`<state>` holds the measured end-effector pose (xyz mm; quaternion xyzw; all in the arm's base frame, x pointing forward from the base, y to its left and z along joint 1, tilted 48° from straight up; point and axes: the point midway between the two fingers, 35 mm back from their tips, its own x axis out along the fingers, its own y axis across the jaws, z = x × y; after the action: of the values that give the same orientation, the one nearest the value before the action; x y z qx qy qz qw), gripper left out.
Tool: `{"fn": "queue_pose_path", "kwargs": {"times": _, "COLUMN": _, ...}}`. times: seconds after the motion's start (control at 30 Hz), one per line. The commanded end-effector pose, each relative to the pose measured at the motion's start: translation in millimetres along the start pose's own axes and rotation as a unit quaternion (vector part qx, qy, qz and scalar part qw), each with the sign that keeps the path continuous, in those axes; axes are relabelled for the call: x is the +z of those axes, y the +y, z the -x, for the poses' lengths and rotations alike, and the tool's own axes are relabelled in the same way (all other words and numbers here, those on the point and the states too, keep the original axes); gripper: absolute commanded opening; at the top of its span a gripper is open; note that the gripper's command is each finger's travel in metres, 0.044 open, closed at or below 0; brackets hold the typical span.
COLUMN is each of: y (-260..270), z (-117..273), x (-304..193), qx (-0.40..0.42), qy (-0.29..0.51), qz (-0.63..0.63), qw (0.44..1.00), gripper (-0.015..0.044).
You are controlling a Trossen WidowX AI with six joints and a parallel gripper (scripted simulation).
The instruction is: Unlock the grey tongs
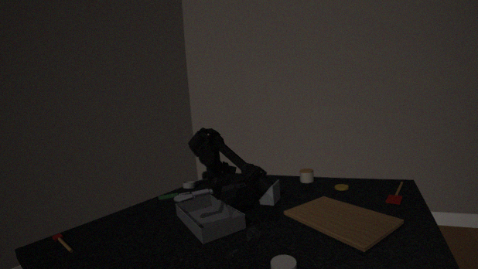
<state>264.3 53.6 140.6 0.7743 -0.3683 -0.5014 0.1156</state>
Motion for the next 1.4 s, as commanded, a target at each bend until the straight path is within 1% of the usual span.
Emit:
{"fn": "queue_pose_path", "kwargs": {"times": 0.0, "y": 0, "z": 2, "x": -2, "qx": 0.01, "qy": 0.007, "qz": -0.001, "qw": 1.0, "gripper": -0.015}}
{"fn": "queue_pose_path", "kwargs": {"times": 0.17, "y": 0, "z": 1, "x": -1, "qx": 0.006, "qy": 0.004, "qz": -0.001, "qw": 1.0, "gripper": -0.015}}
{"fn": "queue_pose_path", "kwargs": {"times": 0.3, "y": -10, "z": 5, "x": 0, "qx": 0.004, "qy": 0.003, "qz": -0.017, "qw": 1.0, "gripper": -0.015}}
{"fn": "queue_pose_path", "kwargs": {"times": 0.83, "y": -89, "z": 30, "x": 25, "qx": -0.007, "qy": -0.002, "qz": -0.141, "qw": 0.99, "gripper": -0.015}}
{"fn": "queue_pose_path", "kwargs": {"times": 1.37, "y": -161, "z": 49, "x": 75, "qx": -0.004, "qy": -0.003, "qz": -0.271, "qw": 0.963, "gripper": -0.015}}
